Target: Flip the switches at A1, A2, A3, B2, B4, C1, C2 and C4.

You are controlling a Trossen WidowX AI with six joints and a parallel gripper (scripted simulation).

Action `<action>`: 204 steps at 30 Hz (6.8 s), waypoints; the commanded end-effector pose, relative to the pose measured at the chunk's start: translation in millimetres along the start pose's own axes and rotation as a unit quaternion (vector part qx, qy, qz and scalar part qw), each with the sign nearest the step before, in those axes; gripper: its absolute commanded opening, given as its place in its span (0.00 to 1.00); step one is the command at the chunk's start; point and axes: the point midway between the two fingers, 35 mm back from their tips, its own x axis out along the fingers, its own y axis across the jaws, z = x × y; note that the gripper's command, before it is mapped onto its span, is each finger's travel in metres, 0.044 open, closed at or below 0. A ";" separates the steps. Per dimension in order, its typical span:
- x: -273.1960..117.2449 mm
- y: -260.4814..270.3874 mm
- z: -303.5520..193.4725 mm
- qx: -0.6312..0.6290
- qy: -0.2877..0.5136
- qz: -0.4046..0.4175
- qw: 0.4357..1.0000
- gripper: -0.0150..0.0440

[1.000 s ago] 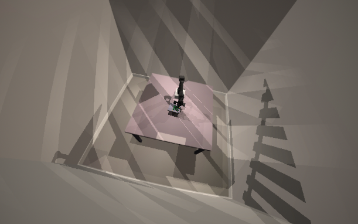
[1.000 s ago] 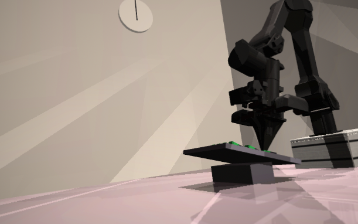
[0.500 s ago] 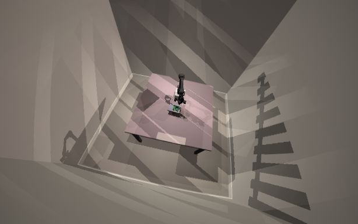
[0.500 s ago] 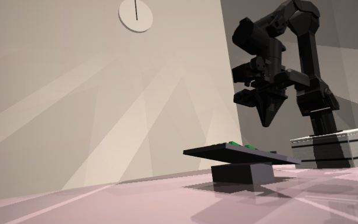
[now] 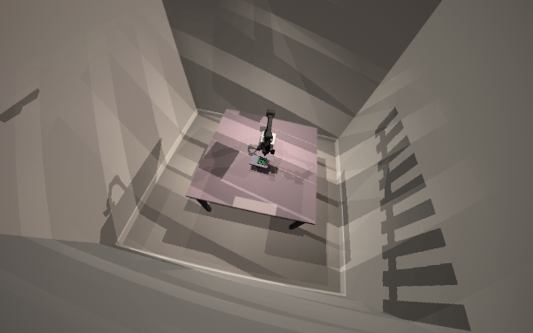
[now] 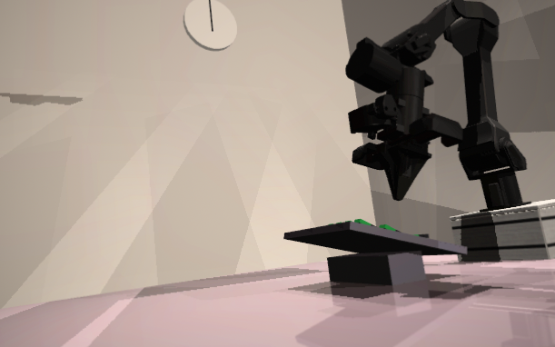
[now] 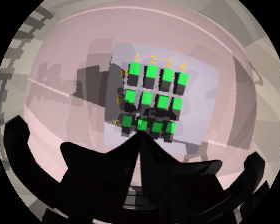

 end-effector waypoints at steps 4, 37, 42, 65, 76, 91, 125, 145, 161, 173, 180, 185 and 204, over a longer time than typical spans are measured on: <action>20.6 -2.0 -6.0 -0.004 0.017 0.000 1.000 0.25; 44.7 -2.0 -6.3 -0.004 0.017 0.000 1.000 0.25; 44.7 -2.0 -6.3 -0.004 0.017 0.000 1.000 0.25; 47.0 -2.1 -6.3 -0.004 0.017 0.000 1.000 0.25; 48.4 -2.1 -6.3 -0.004 0.017 0.000 1.000 0.25; 50.4 -2.1 -6.4 -0.004 0.017 0.000 1.000 0.25; 18.7 -50.1 -25.9 -0.005 -0.007 -0.002 1.000 0.25; 34.1 -50.1 -26.4 -0.005 -0.008 -0.002 1.000 0.25; 44.6 -50.2 -26.4 -0.005 -0.008 -0.002 1.000 0.25; 44.6 -50.2 -26.4 -0.005 -0.008 -0.002 1.000 0.25; 45.3 -50.2 -26.5 -0.005 -0.008 -0.002 1.000 0.25; 45.9 -50.2 -26.5 -0.005 -0.008 -0.002 1.000 0.25; 48.5 -50.2 -26.5 -0.005 -0.008 -0.002 1.000 0.25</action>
